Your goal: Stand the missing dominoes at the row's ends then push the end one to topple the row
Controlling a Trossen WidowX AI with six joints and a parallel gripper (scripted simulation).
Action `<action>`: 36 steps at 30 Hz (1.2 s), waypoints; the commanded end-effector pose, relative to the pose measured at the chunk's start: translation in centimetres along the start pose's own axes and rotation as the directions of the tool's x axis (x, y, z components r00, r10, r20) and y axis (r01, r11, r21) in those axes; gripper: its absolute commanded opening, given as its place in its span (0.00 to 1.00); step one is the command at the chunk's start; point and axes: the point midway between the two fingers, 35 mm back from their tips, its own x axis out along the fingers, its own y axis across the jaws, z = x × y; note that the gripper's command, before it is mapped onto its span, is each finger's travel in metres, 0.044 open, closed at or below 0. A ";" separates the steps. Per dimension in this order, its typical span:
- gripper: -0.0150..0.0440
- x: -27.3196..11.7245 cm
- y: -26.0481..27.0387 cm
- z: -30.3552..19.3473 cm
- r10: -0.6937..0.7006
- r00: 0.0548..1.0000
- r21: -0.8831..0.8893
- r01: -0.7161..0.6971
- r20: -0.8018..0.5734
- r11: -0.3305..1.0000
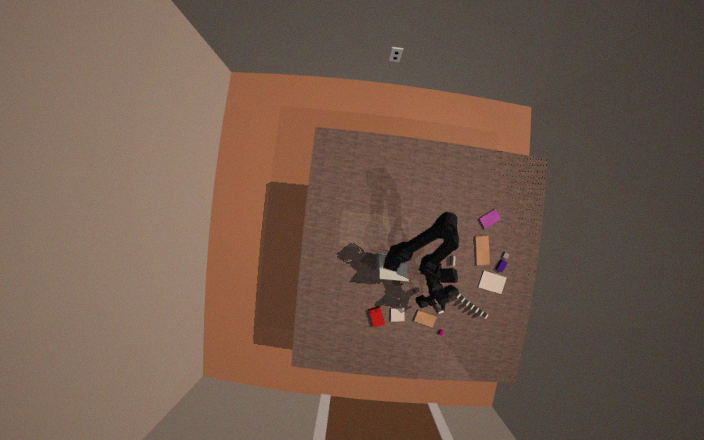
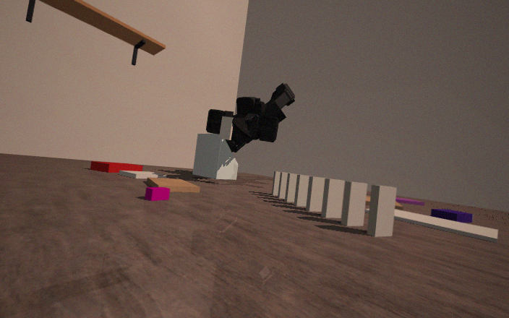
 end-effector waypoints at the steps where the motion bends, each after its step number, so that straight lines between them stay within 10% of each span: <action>1: 0.44 -1.1 -0.1 0.5 0.022 0.998 0.040 -0.024 0.055 0.999; 36: 0.44 -1.2 0.6 -3.2 0.029 0.998 0.057 -0.032 0.053 0.998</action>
